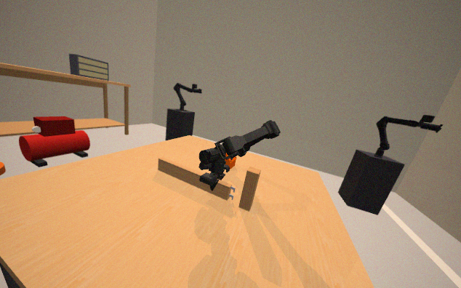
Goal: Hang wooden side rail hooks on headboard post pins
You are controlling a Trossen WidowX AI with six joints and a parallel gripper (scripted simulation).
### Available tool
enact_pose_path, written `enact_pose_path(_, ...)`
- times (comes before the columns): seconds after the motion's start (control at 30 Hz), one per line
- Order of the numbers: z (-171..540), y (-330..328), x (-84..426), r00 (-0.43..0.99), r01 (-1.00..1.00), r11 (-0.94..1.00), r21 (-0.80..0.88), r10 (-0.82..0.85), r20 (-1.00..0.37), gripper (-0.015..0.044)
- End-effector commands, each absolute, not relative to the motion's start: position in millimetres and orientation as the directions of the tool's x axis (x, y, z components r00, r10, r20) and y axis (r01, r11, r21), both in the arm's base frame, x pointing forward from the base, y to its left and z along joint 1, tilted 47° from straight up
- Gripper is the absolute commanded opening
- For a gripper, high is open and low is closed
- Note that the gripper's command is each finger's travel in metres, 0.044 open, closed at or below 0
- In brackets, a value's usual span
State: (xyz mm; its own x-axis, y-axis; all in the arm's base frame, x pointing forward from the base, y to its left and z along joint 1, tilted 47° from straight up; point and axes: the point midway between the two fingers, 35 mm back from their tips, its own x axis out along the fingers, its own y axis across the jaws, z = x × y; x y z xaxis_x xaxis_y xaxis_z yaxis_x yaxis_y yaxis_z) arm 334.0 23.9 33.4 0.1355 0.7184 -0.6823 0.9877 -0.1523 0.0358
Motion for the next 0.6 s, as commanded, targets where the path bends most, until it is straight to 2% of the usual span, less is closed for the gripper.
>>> enact_pose_path(0.0,33.4,23.6,333.9,0.129,0.987,-0.162,0.015,0.721,-0.681,0.0)
enact_pose_path(0.57,35.3,21.5,333.5,0.129,0.987,-0.162,0.015,0.72,-0.681,0.0)
